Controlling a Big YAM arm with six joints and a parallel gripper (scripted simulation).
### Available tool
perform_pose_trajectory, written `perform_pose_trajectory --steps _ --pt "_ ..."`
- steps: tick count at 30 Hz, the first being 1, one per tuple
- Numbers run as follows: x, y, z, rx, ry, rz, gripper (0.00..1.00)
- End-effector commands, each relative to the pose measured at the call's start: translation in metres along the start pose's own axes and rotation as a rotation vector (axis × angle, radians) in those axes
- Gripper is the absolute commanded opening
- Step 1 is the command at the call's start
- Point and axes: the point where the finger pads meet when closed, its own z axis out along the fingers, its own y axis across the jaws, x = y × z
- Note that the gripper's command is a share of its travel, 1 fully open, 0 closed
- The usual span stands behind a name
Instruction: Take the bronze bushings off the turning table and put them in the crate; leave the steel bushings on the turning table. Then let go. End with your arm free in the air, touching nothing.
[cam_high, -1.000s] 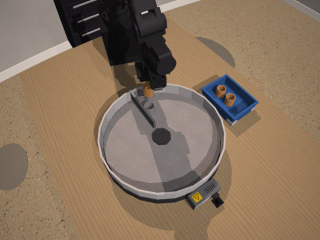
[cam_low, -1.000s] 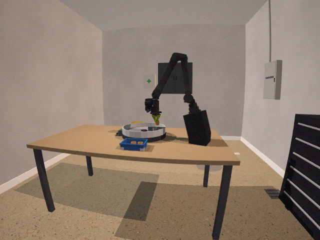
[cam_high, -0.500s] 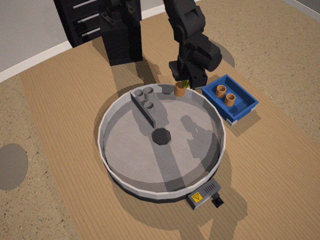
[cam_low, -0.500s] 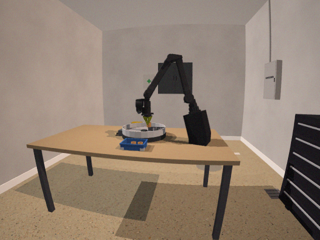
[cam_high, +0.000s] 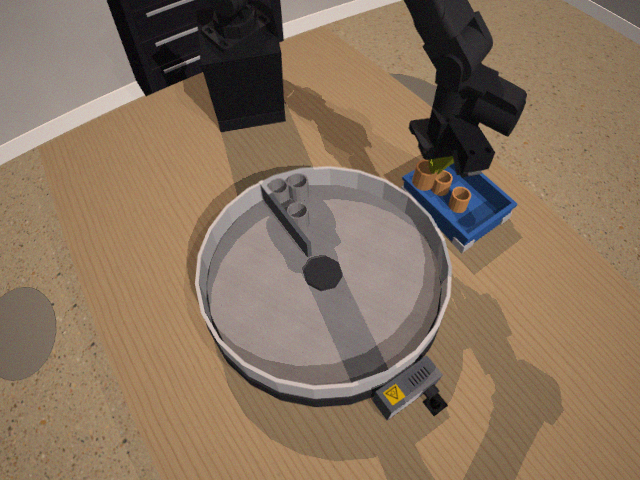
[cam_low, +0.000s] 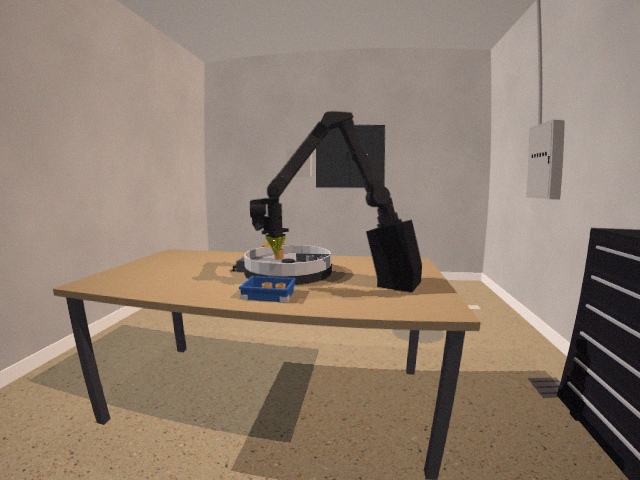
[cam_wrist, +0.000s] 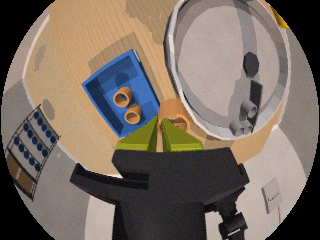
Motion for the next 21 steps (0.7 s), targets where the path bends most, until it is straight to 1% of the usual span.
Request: perform_pose_trajectory --steps 1,11,13,14,15,16,17,21 --pt "-0.019 0.042 -0.016 -0.031 -0.031 0.032 0.0" --pt "-0.029 0.112 -0.018 -0.036 -0.032 0.032 0.0" --pt "-0.029 0.112 -0.018 -0.036 -0.032 0.032 0.0" --pt "-0.044 0.109 -0.04 -0.064 -0.06 0.055 0.0" --pt "-0.048 0.102 -0.037 -0.057 -0.058 0.067 0.0" --pt "-0.043 0.116 -0.041 -0.065 -0.061 0.051 0.0" --pt "-0.032 0.122 -0.021 -0.038 -0.034 0.034 0.0" --pt "-0.033 0.136 -0.02 -0.038 -0.031 0.032 0.0"
